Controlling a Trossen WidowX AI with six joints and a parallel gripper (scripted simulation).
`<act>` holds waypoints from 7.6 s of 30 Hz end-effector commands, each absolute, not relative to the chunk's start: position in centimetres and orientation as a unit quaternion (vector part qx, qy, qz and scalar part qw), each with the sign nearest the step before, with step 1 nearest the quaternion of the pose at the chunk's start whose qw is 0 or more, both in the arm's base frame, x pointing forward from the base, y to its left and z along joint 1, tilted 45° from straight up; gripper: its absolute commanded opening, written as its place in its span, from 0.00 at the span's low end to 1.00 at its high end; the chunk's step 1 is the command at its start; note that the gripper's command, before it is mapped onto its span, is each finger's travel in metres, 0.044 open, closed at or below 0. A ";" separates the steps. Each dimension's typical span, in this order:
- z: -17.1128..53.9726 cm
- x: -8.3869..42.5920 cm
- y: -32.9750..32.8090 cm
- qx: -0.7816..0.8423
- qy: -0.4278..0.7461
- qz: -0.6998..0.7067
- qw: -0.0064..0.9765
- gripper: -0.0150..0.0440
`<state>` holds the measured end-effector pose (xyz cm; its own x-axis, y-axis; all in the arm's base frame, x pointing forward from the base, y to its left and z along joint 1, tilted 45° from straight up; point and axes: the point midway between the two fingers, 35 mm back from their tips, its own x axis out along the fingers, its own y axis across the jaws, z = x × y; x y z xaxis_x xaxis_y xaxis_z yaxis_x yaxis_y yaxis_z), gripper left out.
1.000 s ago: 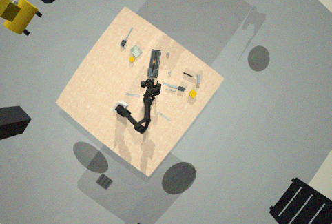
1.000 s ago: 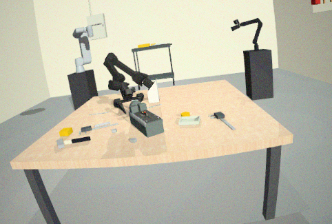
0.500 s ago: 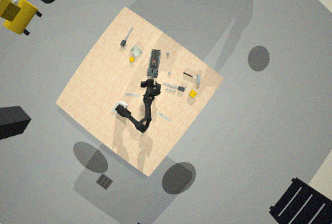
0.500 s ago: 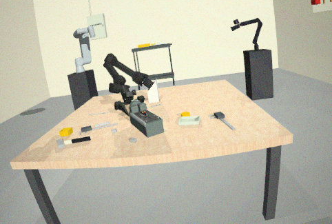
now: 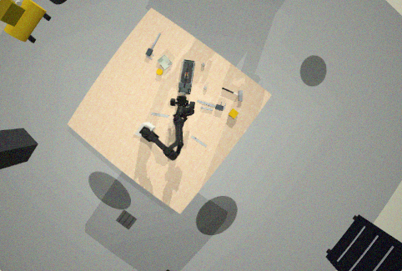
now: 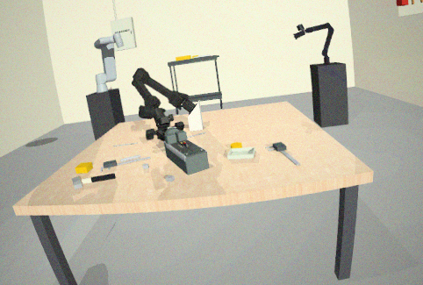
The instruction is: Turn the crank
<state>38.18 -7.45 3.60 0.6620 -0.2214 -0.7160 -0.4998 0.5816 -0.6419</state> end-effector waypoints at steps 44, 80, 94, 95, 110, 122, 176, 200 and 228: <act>4.6 38.8 -7.9 -0.451 0.399 0.090 0.793 0.25; 4.8 38.8 -7.9 -0.451 0.399 0.090 0.793 0.25; 4.9 38.8 -8.0 -0.451 0.399 0.090 0.793 0.25; 4.9 38.8 -8.0 -0.451 0.399 0.090 0.793 0.25; 4.9 38.9 -8.0 -0.451 0.399 0.090 0.793 0.25; 5.0 38.9 -8.0 -0.451 0.399 0.090 0.793 0.25; 5.3 39.0 -8.0 -0.451 0.399 0.090 0.793 0.25; 5.4 39.0 -8.0 -0.451 0.399 0.090 0.793 0.25; 5.6 39.0 -8.0 -0.451 0.399 0.090 0.793 0.25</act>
